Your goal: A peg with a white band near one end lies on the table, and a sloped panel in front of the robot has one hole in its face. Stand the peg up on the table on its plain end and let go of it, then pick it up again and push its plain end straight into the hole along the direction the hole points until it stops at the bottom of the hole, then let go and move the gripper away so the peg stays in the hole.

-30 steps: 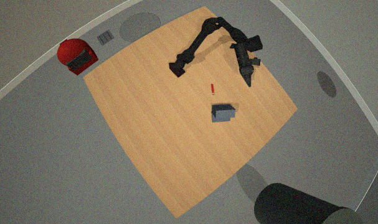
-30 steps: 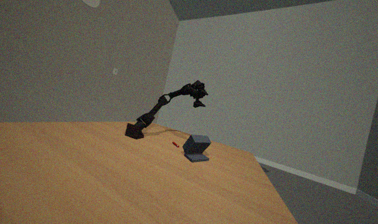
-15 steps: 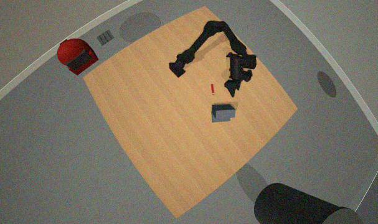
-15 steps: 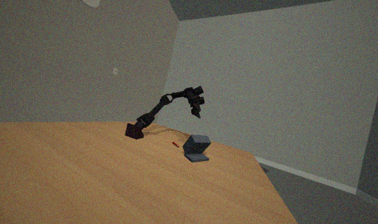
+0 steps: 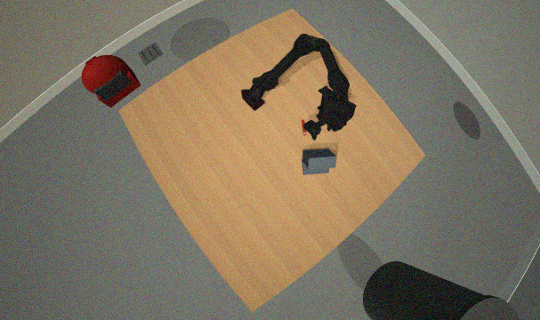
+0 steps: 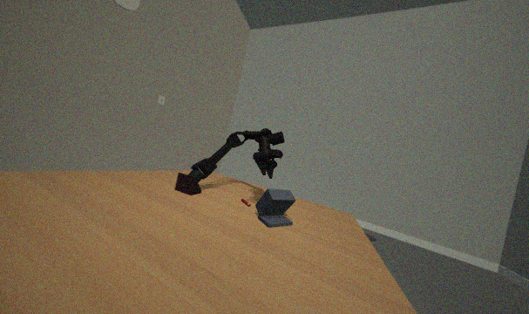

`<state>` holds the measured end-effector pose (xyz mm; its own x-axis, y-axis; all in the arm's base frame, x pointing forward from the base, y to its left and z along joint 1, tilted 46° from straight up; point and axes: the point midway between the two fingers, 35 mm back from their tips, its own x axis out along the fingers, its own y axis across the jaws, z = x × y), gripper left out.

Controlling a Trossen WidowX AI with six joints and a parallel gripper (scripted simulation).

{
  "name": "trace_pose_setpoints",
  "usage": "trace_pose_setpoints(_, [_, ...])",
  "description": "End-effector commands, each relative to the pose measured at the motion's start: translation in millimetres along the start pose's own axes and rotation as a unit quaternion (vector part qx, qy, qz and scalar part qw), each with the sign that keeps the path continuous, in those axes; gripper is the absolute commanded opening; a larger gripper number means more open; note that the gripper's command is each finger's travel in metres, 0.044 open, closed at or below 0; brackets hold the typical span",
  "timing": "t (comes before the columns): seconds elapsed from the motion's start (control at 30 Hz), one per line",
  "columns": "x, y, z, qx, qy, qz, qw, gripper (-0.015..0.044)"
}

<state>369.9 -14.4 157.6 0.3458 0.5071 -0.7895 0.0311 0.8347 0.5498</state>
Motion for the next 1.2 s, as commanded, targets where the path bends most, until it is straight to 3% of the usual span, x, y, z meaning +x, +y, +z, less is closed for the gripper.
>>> trace_pose_setpoints(0.0, [16,1,-20,0.059,0.052,0.018,0.997,0.0440])
trace_pose_setpoints(0.57, [49,16,-85,0.261,0.224,0.046,0.938,0.0440])
trace_pose_setpoints(1.17, [62,19,-91,0.269,0.230,0.045,0.934,0.0440])
